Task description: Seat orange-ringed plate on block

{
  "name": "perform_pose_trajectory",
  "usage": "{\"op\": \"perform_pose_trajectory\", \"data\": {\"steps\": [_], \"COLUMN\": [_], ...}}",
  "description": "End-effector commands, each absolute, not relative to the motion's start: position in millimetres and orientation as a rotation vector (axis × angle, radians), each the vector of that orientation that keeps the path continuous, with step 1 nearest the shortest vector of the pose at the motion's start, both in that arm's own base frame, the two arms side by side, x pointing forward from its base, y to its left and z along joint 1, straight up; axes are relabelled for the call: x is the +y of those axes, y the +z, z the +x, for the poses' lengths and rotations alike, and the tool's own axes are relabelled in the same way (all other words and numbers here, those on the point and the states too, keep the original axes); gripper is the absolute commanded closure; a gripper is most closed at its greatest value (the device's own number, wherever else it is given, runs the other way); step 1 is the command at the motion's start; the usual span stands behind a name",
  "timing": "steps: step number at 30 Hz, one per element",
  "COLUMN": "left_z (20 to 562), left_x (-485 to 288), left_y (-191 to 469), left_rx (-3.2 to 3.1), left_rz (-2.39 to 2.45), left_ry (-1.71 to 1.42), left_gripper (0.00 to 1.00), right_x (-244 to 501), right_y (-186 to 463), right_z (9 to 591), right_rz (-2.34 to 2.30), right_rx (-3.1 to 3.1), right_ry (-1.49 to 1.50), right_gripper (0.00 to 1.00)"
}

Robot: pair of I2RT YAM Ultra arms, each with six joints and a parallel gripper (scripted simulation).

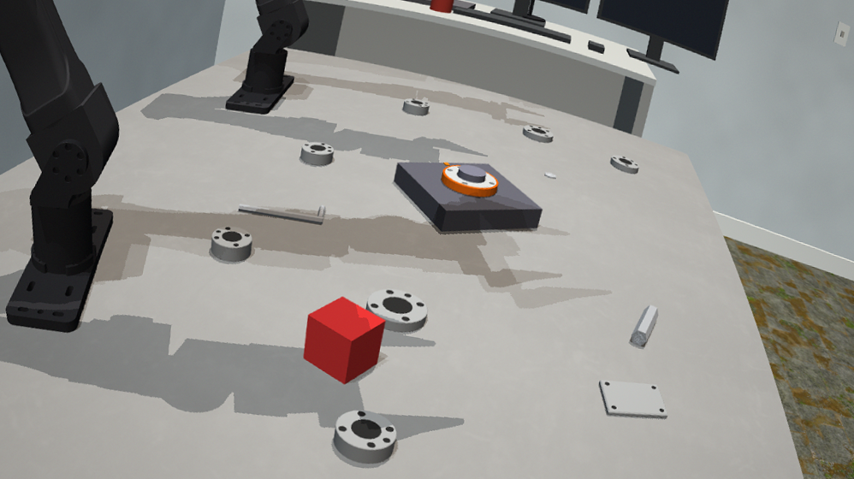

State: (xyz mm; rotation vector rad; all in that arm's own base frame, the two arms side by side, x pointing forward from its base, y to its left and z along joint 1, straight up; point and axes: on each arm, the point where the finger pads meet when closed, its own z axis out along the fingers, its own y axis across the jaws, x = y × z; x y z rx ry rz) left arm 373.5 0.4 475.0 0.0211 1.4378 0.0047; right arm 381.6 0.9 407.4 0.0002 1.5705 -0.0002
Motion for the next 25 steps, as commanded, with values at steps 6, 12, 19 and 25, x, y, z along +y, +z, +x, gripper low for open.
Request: {"op": "perform_pose_trajectory", "data": {"steps": [6,12,19,25], "left_z": [373.6,379.6,378.9,378.9], "left_x": [-3.3,-3.4,1.5,1.5], "left_y": [421.9,428.7,434.3,434.7], "left_rx": [1.511,1.505,1.497,1.496], "left_rz": [0.005,0.003,-0.008,-0.007], "left_ry": [-0.011,-0.012,0.000,0.000], "left_gripper": [0.23,0.23,0.23,0.23], "right_x": [1.3,1.5,2.0,2.0], "right_y": [399.6,412.3,418.0,418.0], "right_z": [378.7,377.4,376.3,376.3], "right_rz": [-0.008,-0.009,-0.010,-0.010], "right_rx": [1.590,1.564,1.551,1.551], "right_ry": [-0.005,-0.004,-0.003,-0.003], "right_gripper": [0.00,0.00,0.00,0.00]}}
